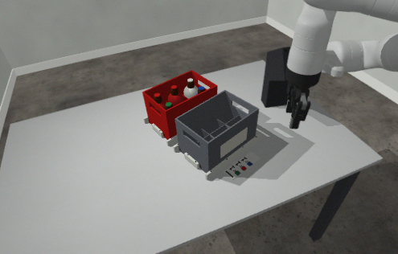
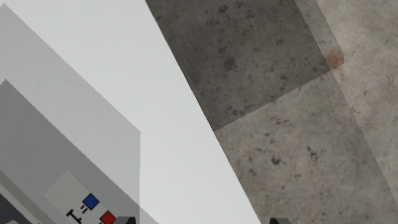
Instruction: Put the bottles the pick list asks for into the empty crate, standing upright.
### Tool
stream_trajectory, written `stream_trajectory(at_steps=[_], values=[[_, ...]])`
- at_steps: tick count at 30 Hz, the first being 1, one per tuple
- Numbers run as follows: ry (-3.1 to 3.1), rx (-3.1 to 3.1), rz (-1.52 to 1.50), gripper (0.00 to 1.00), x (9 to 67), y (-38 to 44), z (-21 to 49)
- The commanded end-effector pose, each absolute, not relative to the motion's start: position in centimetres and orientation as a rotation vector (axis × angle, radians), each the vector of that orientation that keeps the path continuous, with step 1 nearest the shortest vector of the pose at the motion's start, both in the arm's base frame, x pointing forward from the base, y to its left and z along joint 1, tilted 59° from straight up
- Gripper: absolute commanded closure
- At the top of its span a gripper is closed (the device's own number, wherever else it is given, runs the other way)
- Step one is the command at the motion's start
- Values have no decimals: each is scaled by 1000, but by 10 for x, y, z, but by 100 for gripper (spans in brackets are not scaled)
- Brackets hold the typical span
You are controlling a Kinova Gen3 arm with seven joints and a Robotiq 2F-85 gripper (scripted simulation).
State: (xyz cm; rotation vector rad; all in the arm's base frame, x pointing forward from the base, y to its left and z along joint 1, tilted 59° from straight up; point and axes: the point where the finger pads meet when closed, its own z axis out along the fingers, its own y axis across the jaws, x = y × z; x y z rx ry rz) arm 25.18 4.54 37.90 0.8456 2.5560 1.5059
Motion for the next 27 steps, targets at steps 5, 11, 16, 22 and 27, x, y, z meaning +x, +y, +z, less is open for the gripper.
stream_trajectory(at_steps=[5, 11, 16, 22, 27], values=[[2555, 846, 1506, 33, 252, 45, 379], [2548, 988, 1532, 33, 256, 43, 365], [2522, 1228, 1569, 33, 264, 40, 342], [2488, 1424, 1591, 33, 271, 37, 323], [2428, 1673, 1611, 33, 279, 34, 299]])
